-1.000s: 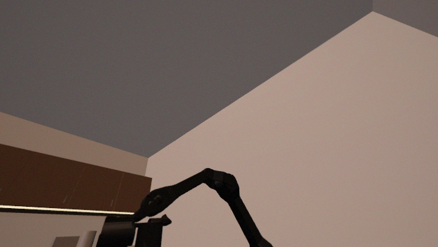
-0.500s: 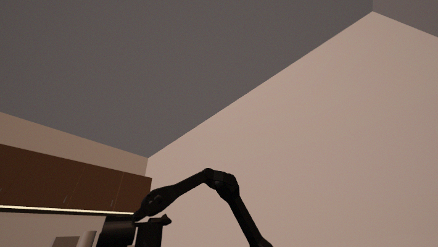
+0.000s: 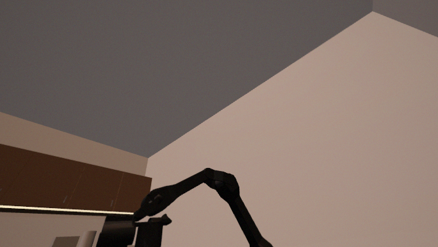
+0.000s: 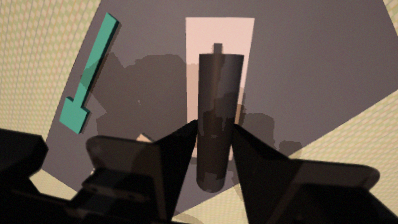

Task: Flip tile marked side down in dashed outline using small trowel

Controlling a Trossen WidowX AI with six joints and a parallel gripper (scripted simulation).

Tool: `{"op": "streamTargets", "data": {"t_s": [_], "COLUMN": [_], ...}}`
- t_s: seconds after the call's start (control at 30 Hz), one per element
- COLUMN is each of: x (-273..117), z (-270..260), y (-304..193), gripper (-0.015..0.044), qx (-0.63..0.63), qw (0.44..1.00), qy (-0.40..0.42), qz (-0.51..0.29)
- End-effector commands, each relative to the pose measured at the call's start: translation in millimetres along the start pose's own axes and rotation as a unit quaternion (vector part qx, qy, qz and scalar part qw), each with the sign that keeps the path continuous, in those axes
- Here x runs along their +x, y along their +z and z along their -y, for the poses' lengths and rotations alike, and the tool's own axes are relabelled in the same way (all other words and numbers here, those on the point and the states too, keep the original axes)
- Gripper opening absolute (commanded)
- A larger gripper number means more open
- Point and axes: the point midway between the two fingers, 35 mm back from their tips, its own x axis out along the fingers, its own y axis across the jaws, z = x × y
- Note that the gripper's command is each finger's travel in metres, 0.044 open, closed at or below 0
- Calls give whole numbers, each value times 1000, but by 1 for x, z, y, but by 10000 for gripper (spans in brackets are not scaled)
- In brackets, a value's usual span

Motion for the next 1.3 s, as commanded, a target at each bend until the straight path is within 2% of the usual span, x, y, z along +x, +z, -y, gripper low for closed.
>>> {"op": "streamTargets", "data": {"t_s": [0.0,0.33,0.53,0.7,0.73,1.27], "x": [1,1,1,1,1,1], "z": [0,1,1,1,1,1], "y": [0,0,0,0,0,0], "gripper": [130,130,130,261,270,270], "qx": [61,204,213,213,213,213], "qw": [998,979,977,977,977,977], "qy": [0,-1,-1,-1,-1,-1], "qz": [-1,-1,-1,-1,-1,-1]}}
